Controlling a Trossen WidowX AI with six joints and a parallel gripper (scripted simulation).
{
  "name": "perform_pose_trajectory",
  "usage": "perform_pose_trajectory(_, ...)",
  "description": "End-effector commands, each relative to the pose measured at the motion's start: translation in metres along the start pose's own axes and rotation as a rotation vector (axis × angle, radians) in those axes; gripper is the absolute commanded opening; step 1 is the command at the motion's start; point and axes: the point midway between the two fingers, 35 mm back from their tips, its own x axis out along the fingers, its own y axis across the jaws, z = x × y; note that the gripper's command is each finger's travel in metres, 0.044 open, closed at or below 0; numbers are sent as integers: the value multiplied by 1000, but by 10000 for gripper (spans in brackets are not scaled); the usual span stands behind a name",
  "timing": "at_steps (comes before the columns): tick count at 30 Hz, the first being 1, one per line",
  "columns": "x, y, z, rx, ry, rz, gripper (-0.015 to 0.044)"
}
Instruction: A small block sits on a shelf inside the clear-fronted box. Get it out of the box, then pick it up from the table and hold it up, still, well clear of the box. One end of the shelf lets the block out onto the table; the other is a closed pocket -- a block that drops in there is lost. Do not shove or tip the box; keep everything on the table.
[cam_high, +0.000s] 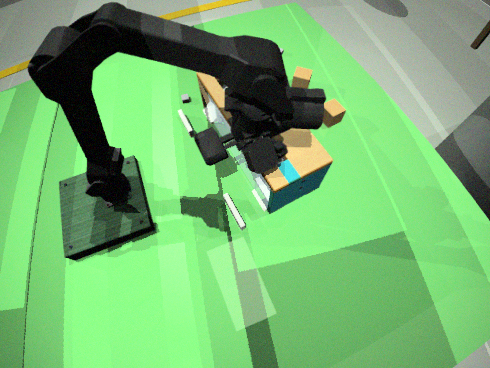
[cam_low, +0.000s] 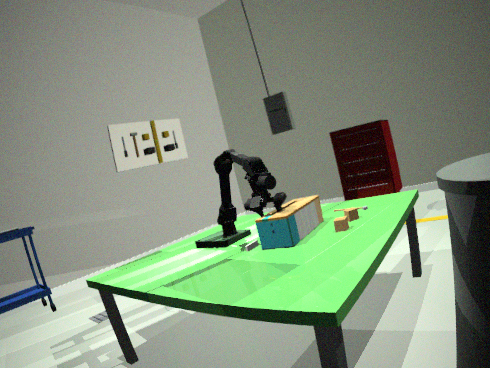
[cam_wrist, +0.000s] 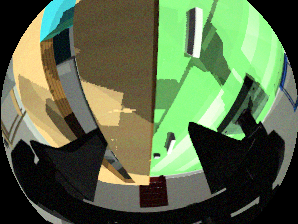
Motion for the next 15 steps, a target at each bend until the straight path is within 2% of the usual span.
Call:
perform_pose_trajectory(1, 9, -2, 3, 2, 1, -7, 400)
perform_pose_trajectory(15, 15, -1, -3, -1, 1, -1, 400)
